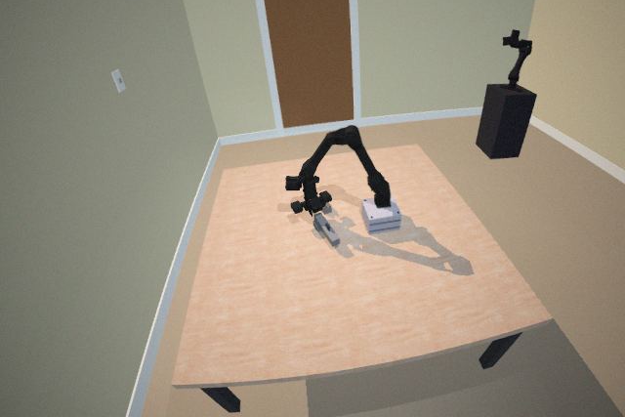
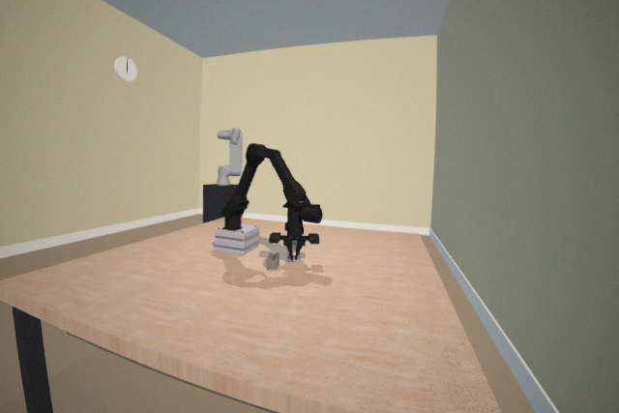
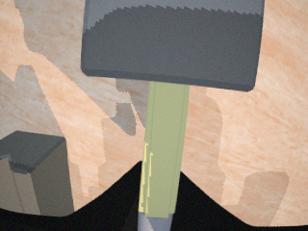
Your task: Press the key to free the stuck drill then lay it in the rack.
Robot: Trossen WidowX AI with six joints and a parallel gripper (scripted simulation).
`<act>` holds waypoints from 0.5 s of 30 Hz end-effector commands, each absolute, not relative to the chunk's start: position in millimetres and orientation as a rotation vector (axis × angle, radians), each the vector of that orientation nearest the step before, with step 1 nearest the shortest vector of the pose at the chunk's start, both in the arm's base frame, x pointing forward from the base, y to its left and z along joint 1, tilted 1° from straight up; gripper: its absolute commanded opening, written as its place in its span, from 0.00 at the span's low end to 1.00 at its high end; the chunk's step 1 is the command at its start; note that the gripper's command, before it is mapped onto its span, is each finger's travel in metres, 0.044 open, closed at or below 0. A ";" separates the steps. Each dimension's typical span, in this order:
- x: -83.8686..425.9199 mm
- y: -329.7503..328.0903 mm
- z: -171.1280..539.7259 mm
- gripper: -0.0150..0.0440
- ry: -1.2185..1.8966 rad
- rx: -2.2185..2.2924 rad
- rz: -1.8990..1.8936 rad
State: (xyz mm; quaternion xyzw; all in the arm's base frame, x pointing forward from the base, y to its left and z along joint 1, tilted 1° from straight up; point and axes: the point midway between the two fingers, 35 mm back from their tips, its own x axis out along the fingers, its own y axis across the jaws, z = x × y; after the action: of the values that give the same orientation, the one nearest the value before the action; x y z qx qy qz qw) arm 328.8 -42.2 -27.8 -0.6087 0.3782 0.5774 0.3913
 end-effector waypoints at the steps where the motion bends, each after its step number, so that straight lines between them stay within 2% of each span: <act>1: 327.3 -42.6 -26.5 0.25 0.966 -1.537 1.465; 15: 326.0 -43.4 -25.2 0.25 0.966 -1.537 1.465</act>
State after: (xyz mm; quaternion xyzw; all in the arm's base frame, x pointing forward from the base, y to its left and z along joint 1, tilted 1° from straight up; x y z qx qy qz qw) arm 327.3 -43.0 -25.1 -0.6081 0.3793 0.5765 0.3925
